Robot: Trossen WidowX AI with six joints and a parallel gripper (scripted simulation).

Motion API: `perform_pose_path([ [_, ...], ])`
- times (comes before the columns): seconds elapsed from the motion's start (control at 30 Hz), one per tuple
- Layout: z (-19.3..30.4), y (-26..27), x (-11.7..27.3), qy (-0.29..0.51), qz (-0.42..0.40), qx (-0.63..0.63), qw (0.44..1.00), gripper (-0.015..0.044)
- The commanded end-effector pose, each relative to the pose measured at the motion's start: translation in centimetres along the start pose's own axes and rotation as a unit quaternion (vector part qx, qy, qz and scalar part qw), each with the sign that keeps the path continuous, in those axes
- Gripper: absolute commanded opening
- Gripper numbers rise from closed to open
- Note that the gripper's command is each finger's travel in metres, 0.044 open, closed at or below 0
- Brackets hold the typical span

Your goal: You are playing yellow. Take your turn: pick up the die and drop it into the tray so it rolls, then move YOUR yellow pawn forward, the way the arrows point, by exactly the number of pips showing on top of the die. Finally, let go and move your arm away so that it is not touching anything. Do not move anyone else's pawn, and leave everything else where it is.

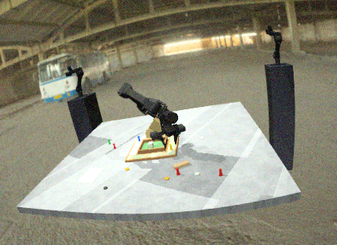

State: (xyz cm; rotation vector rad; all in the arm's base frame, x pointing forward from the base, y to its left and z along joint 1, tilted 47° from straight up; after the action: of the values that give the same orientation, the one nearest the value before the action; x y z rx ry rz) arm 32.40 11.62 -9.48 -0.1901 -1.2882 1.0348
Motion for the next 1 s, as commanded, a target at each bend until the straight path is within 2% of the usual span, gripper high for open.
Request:
perform_pose_path([
  [0.0,-0.4,0.0,3.9,-0.010,0.002,0.000,1.000,0.0367],
  [0.1,-0.3,0.0,4.2,-0.010,0.003,0.001,1.000,0.0440],
  [0.27,1.3,-0.3,5.7,-0.011,0.001,-0.017,1.000,0.0440],
  [0.47,8.8,-1.5,10.1,-0.010,-0.002,-0.089,0.996,0.0440],
  [0.63,15.6,-2.3,11.8,-0.008,-0.001,-0.150,0.989,0.0440],
  [0.67,11.8,-1.9,11.3,-0.014,-0.002,-0.121,0.993,0.0440],
  [0.97,11.8,-1.9,11.3,-0.014,-0.002,-0.121,0.993,0.0440],
])
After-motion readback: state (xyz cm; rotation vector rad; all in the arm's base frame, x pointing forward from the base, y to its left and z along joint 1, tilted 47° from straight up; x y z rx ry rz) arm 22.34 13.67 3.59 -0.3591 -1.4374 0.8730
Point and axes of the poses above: the point midway between the two fingers, 35 mm back from their tips, its own x axis back along the fingers, its own y axis across the jaws, z = x × y, the point moved 4 cm from there along x, back along the fingers, and after that the axes turned 3 degrees about x, right-handed, at the moved point
